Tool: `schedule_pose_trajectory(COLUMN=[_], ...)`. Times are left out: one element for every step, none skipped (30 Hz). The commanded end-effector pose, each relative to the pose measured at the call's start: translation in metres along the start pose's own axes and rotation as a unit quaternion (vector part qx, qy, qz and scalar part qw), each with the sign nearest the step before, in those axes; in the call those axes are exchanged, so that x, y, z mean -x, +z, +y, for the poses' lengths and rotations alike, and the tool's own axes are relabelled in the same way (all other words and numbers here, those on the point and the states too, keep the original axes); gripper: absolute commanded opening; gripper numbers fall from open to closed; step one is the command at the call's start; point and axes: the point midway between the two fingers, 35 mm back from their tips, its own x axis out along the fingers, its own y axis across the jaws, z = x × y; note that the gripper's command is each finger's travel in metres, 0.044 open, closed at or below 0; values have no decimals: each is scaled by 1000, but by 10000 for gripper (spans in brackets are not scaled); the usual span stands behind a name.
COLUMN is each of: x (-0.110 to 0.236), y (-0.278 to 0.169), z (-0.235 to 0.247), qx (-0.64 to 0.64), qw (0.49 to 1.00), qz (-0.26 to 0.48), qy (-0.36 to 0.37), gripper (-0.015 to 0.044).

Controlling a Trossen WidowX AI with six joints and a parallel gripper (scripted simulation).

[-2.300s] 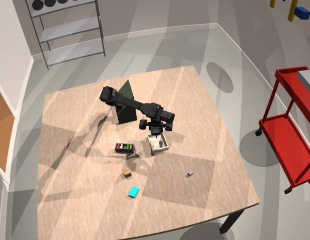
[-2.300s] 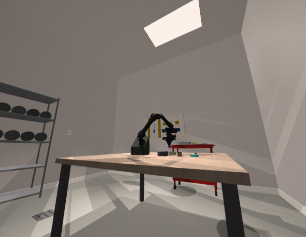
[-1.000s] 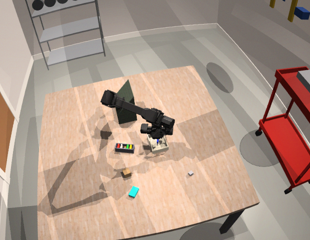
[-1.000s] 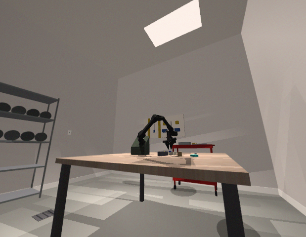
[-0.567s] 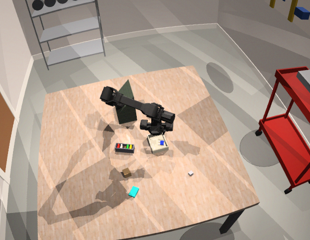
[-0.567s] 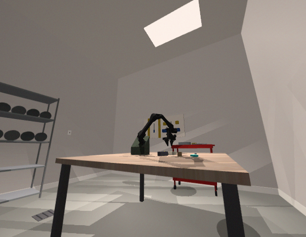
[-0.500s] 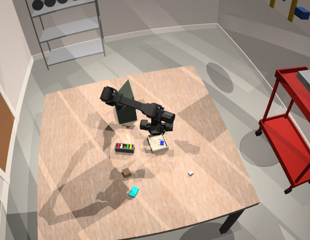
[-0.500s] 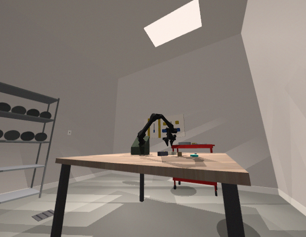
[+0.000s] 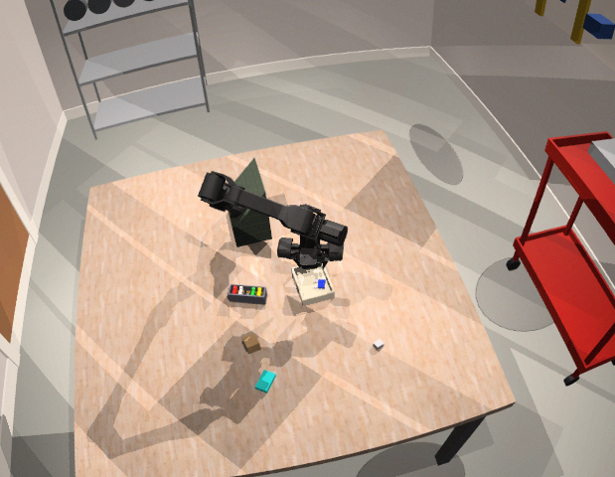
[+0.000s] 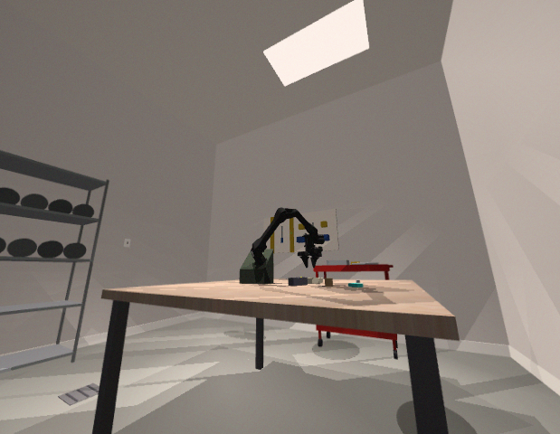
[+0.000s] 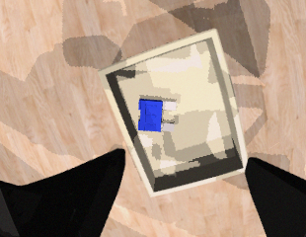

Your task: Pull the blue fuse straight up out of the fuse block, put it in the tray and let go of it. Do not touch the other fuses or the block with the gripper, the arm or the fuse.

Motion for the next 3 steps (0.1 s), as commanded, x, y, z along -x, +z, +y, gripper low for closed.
schedule_pose_trajectory(x=[0, 0, 0], y=[0, 0, 0], z=[0, 0, 0], qx=[0, 0, 0], qw=[1000, 1000, 1000], qz=[0, 0, 0], qy=[0, 0, 0], gripper=[330, 330, 330])
